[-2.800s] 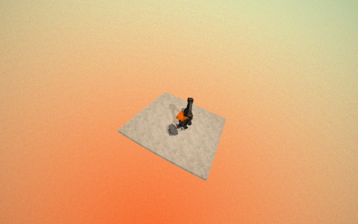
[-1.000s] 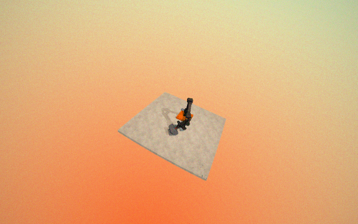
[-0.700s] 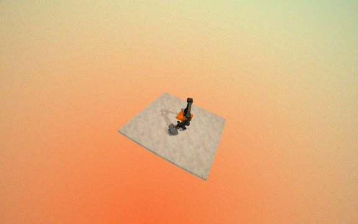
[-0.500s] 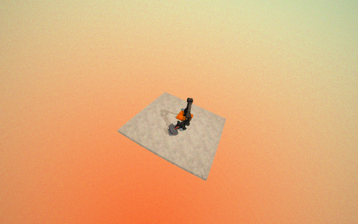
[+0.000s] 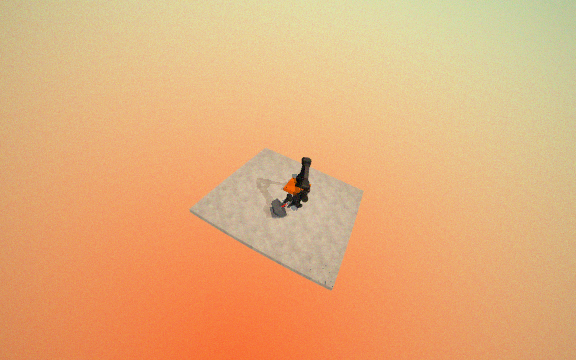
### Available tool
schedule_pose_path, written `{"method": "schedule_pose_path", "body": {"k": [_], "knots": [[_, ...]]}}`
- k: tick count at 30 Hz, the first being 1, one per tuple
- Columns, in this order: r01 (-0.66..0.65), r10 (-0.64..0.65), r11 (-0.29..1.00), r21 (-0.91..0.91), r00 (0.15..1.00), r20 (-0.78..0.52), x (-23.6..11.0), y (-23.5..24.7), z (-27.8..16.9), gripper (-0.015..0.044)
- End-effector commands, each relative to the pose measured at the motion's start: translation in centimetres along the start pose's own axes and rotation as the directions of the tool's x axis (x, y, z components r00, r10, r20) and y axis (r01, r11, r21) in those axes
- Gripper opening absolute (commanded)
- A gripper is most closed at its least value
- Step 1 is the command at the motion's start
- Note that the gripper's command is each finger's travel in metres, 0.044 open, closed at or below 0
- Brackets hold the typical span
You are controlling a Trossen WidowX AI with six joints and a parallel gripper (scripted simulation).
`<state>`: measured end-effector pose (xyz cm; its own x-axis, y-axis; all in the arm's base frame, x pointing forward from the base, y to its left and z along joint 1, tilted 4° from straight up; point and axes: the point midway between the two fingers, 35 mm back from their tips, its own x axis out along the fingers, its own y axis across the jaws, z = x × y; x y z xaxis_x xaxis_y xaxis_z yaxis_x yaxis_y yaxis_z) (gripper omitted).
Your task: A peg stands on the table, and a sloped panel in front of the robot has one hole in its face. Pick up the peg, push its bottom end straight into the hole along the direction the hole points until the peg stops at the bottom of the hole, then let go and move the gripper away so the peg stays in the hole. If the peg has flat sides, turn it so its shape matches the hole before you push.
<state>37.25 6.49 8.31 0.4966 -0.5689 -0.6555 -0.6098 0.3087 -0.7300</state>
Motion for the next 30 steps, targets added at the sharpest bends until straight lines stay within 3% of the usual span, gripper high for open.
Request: {"method": "schedule_pose_path", "body": {"k": [1, 30], "knots": [[0.006, -0.006, 1.000, 0.007, 1.000, 0.003, -0.9, -0.2, 0.1, 0.0440], [-0.001, 0.001, 1.000, -0.001, 1.000, -0.001, -6.2, 0.2, 0.4, 0.0440]]}}
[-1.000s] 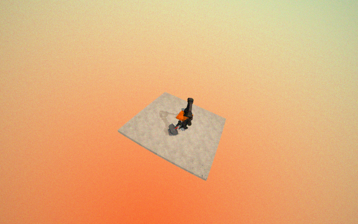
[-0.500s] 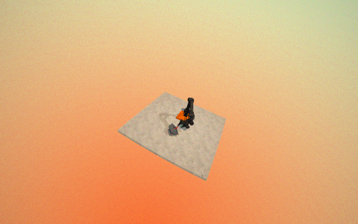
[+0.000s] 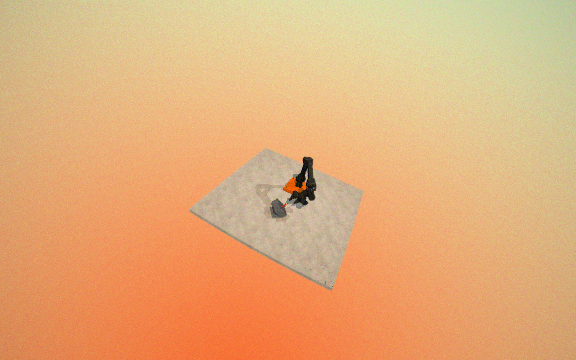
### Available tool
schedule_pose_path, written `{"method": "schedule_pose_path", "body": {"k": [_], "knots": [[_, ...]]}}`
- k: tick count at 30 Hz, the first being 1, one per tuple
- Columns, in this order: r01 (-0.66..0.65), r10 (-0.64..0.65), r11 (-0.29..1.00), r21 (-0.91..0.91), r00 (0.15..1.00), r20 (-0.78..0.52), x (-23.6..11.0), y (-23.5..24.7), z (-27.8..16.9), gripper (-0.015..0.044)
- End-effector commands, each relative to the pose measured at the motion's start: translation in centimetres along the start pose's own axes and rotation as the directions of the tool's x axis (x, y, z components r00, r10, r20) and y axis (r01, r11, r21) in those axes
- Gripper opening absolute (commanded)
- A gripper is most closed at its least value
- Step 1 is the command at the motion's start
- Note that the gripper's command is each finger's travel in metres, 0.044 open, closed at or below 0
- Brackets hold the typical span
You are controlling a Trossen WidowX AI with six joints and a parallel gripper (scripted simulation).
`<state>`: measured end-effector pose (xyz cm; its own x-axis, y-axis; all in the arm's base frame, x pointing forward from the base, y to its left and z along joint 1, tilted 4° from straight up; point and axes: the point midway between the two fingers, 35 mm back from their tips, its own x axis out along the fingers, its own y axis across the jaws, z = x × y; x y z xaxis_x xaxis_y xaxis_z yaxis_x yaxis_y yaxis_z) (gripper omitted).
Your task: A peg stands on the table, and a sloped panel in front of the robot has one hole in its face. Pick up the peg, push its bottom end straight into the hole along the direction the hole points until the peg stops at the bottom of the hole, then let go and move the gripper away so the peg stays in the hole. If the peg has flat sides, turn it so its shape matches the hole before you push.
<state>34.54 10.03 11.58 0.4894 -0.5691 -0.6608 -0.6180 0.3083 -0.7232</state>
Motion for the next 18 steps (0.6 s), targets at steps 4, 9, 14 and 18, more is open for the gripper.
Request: {"method": "schedule_pose_path", "body": {"k": [4, 9, 14, 18], "knots": [[0.008, -0.008, 1.000, 0.004, 1.000, 0.002, -1.4, 0.0, 0.0, 0.0440], [0.008, -0.008, 1.000, 0.003, 1.000, 0.001, -2.0, 0.1, 0.0, 0.0440], [0.007, -0.007, 1.000, 0.003, 1.000, 0.001, -2.8, 0.2, 0.0, 0.0440], [0.007, -0.007, 1.000, 0.003, 1.000, 0.001, -2.9, 0.2, 0.0, 0.0440]]}}
